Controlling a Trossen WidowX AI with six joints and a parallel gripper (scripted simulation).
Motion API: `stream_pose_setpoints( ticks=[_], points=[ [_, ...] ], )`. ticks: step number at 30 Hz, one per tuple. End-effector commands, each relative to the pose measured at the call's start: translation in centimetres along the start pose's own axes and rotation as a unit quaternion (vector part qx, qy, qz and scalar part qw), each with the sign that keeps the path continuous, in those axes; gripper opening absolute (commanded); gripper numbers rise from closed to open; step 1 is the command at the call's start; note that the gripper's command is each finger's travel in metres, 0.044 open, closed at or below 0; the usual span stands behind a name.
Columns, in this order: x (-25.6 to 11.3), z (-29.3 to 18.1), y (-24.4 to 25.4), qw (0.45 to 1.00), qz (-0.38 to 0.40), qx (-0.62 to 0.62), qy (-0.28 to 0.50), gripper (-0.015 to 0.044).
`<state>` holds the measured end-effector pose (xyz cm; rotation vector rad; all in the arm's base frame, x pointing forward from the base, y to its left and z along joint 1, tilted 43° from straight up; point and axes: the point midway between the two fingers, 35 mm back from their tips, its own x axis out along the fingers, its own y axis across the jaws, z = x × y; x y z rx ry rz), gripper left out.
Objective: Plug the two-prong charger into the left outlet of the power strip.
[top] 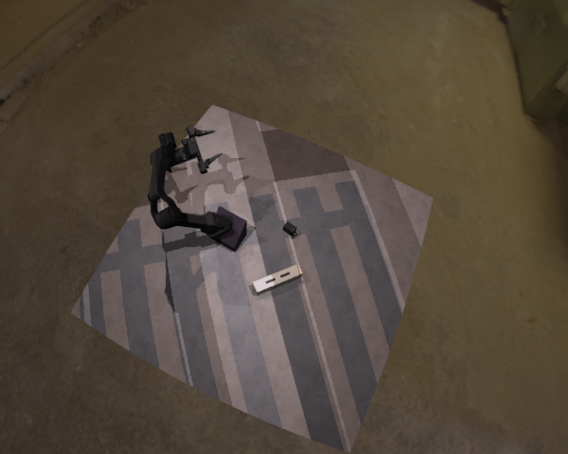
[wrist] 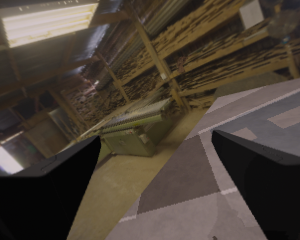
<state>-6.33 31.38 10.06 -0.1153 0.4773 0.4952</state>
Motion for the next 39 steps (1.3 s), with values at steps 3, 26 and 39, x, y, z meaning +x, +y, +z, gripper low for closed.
stream_pose_setpoints(
  ticks=[3, 26, 39],
  points=[
    [2.5, 0.1, -1.1, 0.999, -0.044, -0.017, 0.012, 0.044],
    [10.2, 0.4, -6.1, 0.98, -0.184, -0.022, 0.075, 0.044],
    [13.9, 0.1, -9.2, 0.96, -0.253, -0.024, 0.121, 0.044]
  ],
)
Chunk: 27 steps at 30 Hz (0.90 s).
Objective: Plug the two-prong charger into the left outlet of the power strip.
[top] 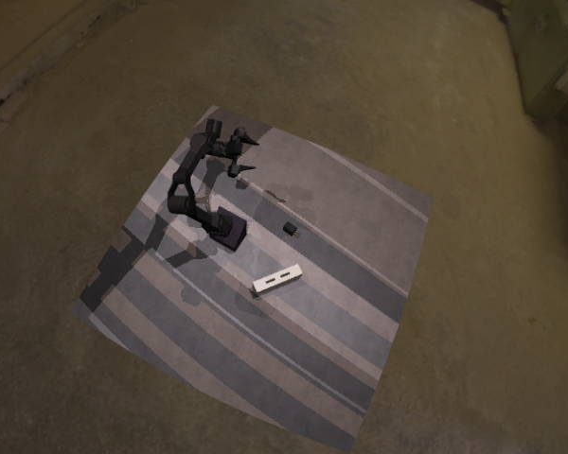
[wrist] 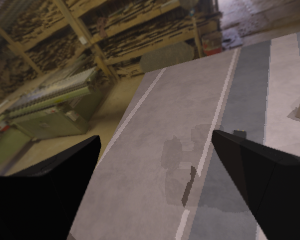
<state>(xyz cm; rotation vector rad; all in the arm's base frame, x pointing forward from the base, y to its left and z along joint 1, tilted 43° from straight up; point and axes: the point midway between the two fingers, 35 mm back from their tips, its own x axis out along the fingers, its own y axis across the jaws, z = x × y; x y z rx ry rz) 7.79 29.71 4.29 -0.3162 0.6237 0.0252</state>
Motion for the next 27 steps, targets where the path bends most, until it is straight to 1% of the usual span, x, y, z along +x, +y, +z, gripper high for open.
stream_pose_setpoints(
  ticks=[1, 27],
  points=[
    [1.7, 0.0, -0.4, 1.0, -0.024, -0.006, 0.02, 0.044],
    [10.3, 0.0, -4.6, 0.979, -0.149, 0.002, 0.139, 0.044]
  ],
)
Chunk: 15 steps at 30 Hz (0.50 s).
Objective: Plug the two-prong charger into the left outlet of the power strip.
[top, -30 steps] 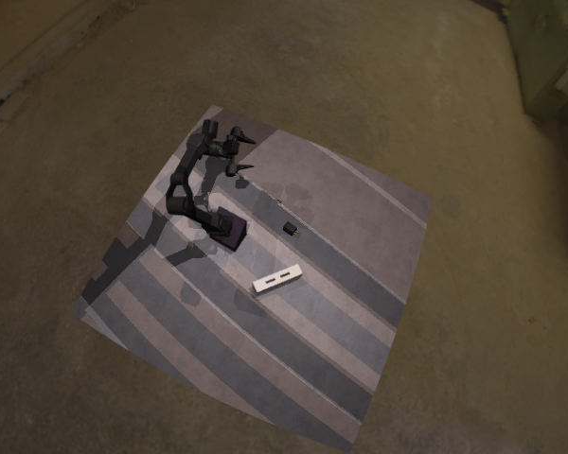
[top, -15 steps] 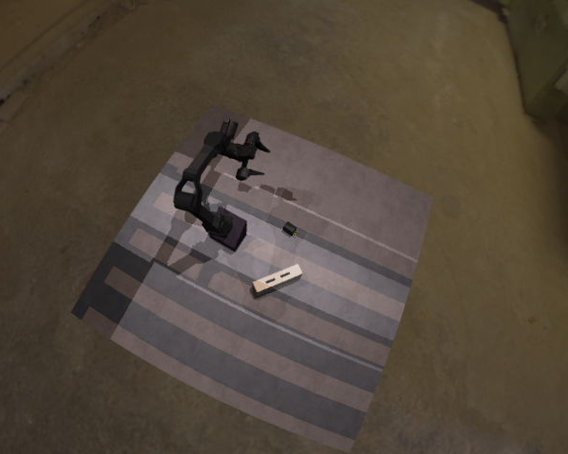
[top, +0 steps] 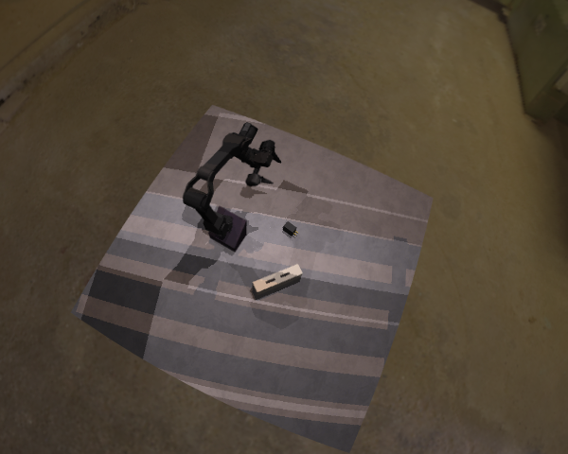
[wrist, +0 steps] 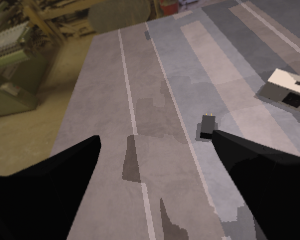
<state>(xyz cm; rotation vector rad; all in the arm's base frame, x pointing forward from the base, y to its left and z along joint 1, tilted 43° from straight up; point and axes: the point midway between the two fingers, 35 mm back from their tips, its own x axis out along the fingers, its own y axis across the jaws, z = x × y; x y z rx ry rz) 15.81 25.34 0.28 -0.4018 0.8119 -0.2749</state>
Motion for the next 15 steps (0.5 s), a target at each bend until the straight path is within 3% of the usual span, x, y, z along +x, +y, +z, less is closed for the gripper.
stream_pose_setpoints(
  ticks=[1, 15],
  points=[
    [1.6, 0.2, -0.4, 0.999, -0.019, 0.0, 0.027, 0.044],
    [6.2, 0.5, -2.2, 0.992, -0.069, 0.022, 0.105, 0.044]
  ],
)
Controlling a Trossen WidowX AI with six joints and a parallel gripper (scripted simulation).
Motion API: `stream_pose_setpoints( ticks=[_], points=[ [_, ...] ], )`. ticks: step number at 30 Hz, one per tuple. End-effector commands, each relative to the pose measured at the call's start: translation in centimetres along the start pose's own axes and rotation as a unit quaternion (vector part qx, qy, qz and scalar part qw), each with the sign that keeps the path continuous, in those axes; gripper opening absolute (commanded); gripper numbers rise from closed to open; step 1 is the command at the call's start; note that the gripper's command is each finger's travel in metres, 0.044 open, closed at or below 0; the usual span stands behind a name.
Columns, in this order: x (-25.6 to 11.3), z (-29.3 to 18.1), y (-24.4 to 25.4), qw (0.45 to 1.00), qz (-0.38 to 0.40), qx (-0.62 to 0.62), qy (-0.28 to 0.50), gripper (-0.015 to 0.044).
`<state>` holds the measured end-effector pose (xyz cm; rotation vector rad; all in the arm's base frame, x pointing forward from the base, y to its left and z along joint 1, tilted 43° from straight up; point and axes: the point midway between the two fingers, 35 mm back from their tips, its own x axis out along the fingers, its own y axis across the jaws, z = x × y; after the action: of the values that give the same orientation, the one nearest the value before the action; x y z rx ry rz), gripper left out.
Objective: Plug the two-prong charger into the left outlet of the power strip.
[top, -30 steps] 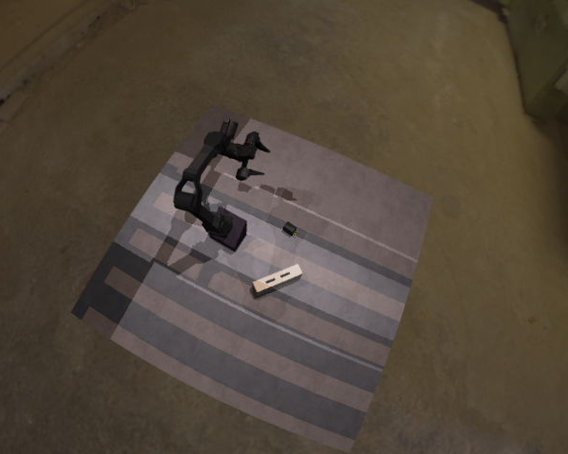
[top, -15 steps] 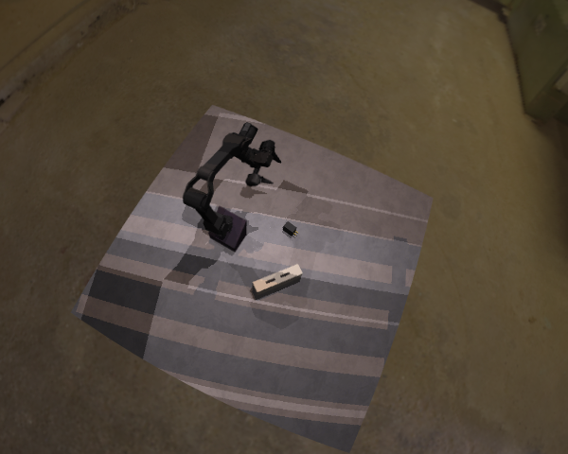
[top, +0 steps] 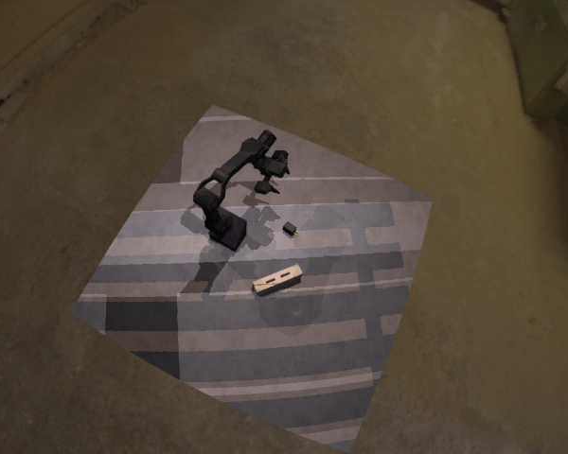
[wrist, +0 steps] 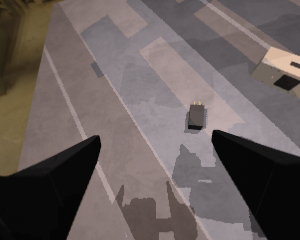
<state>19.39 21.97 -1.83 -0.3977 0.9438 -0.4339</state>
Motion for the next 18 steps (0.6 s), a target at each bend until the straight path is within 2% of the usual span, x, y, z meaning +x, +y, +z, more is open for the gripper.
stream_pose_setpoints(
  ticks=[1, 18],
  points=[
    [1.6, 0.2, -0.4, 0.999, -0.014, 0.006, 0.03, 0.044],
    [6.6, 0.7, -2.4, 0.992, -0.056, 0.004, 0.116, 0.044]
  ],
)
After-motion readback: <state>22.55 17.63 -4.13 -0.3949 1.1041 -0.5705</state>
